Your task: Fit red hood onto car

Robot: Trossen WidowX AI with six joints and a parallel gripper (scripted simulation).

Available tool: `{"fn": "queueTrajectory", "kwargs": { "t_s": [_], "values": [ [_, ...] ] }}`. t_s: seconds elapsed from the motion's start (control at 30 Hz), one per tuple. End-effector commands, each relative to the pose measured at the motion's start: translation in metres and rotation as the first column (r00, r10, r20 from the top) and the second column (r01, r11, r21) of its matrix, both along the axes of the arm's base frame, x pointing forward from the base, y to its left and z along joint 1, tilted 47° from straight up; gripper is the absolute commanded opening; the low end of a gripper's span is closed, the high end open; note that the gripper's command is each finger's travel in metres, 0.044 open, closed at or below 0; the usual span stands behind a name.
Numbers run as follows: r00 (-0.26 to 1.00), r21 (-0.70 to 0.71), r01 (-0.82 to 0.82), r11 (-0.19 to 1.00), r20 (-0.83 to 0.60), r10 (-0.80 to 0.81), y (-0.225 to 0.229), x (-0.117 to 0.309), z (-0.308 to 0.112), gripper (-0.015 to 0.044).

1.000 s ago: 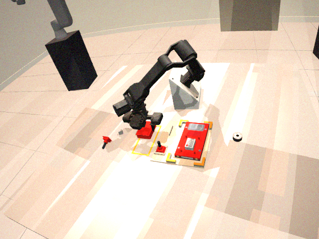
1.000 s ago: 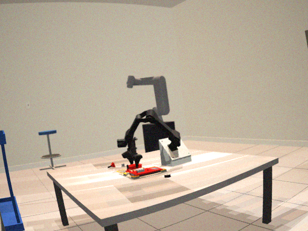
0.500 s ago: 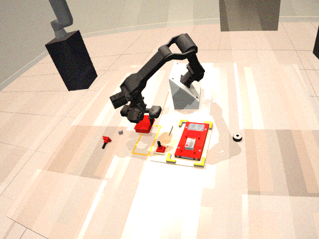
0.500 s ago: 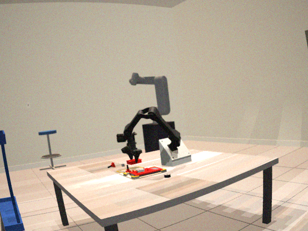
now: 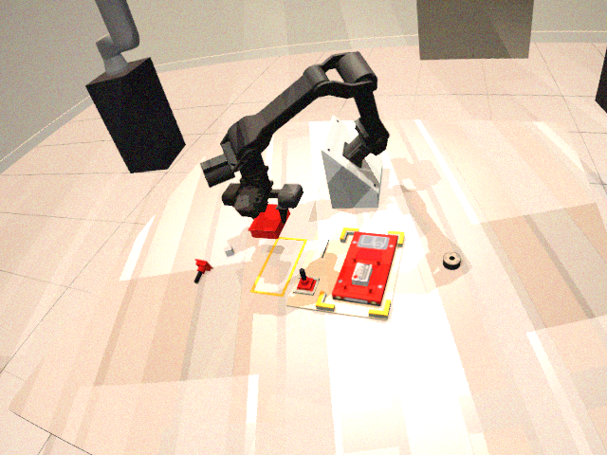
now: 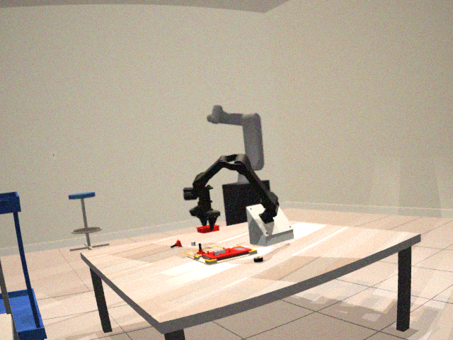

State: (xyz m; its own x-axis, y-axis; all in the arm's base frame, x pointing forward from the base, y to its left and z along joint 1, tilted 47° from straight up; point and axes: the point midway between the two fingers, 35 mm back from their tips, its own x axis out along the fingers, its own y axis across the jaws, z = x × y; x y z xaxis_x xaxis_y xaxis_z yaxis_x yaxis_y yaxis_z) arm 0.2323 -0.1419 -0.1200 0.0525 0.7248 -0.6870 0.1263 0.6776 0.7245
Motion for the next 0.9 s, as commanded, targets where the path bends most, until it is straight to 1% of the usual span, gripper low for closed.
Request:
{"fn": "queueTrajectory", "kwargs": {
  "t_s": [0.0, 0.07, 0.13, 0.5, 0.87],
  "values": [
    [1.000, -0.008, -0.002, 1.000, 0.006, 0.002, -0.007, 0.000, 0.006, 0.0000],
    [1.000, -0.002, 0.001, 1.000, 0.001, -0.001, -0.002, 0.001, 0.003, 0.0000],
    [1.000, -0.006, 0.003, 1.000, -0.002, -0.003, 0.001, 0.007, 0.008, 0.0000],
    [1.000, -0.028, 0.020, 0.999, -0.013, -0.021, 0.033, 0.054, 0.059, 0.0000],
    [0.999, -0.022, 0.031, 0.999, -0.016, -0.031, 0.082, 0.087, 0.113, 0.0000]
  ]
}}
